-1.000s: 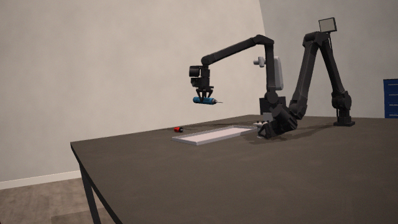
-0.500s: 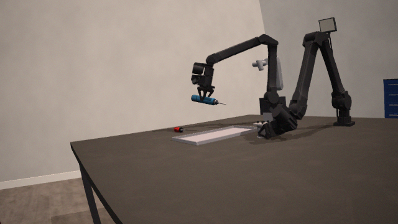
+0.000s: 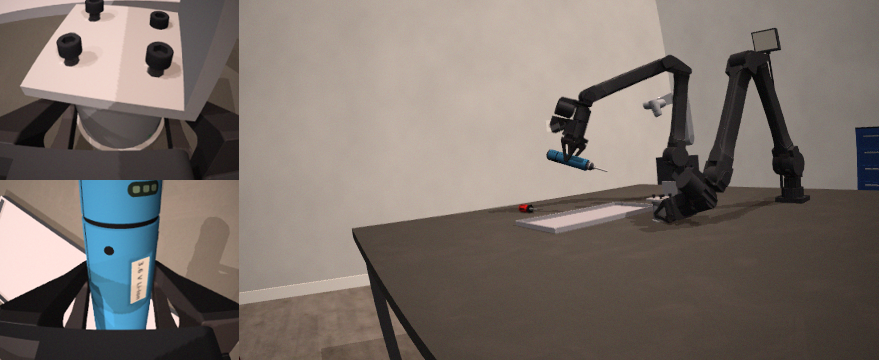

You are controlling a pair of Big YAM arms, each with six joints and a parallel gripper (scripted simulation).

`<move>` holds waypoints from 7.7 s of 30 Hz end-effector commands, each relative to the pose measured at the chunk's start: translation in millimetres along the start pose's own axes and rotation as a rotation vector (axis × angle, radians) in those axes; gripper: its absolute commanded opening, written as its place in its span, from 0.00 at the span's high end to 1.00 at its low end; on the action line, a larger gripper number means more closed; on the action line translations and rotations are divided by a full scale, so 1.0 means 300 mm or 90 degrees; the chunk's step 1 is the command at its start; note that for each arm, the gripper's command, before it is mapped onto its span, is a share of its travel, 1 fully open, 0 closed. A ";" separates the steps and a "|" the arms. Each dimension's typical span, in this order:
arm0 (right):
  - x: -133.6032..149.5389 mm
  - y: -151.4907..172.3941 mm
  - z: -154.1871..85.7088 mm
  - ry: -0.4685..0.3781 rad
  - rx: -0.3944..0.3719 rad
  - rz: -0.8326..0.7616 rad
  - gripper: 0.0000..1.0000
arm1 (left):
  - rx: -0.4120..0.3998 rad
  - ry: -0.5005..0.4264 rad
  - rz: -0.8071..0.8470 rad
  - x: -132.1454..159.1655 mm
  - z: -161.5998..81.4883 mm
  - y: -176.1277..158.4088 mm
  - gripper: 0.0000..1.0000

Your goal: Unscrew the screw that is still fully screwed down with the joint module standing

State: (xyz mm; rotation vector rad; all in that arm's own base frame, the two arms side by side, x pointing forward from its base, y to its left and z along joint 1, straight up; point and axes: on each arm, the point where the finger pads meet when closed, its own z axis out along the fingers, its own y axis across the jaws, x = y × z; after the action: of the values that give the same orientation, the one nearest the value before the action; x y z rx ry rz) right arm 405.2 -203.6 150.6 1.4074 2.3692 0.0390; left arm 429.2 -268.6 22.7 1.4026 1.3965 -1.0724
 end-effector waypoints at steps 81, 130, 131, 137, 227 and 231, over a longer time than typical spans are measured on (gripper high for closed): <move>0.614 0.580 -0.393 -0.325 -0.447 -0.510 0.58 | -0.005 -0.005 0.014 -0.025 0.001 0.027 0.41; 1.035 0.552 -0.701 -0.506 -0.738 -0.672 0.58 | -0.005 -0.005 0.014 -0.025 0.001 0.027 0.41; 1.046 0.547 -0.710 -0.512 -0.746 -0.675 0.58 | -0.005 -0.005 0.014 -0.025 0.001 0.027 0.41; 1.058 0.574 -0.843 -0.561 -0.803 -0.668 0.58 | -0.005 -0.005 0.014 -0.025 0.001 0.027 0.41; 1.058 0.702 -0.815 -0.571 -0.804 -0.664 0.58 | -0.005 -0.005 0.014 -0.025 0.001 0.027 0.41; 1.059 0.719 -0.810 -0.571 -0.803 -0.664 0.58 | -0.005 -0.005 0.014 -0.025 0.001 0.027 0.41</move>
State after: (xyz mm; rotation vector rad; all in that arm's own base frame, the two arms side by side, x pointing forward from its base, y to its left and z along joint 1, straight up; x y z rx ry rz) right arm 349.3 201.0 258.3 -0.4210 1.5680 0.4016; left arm 429.2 -268.6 22.7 1.4026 1.3965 -1.0724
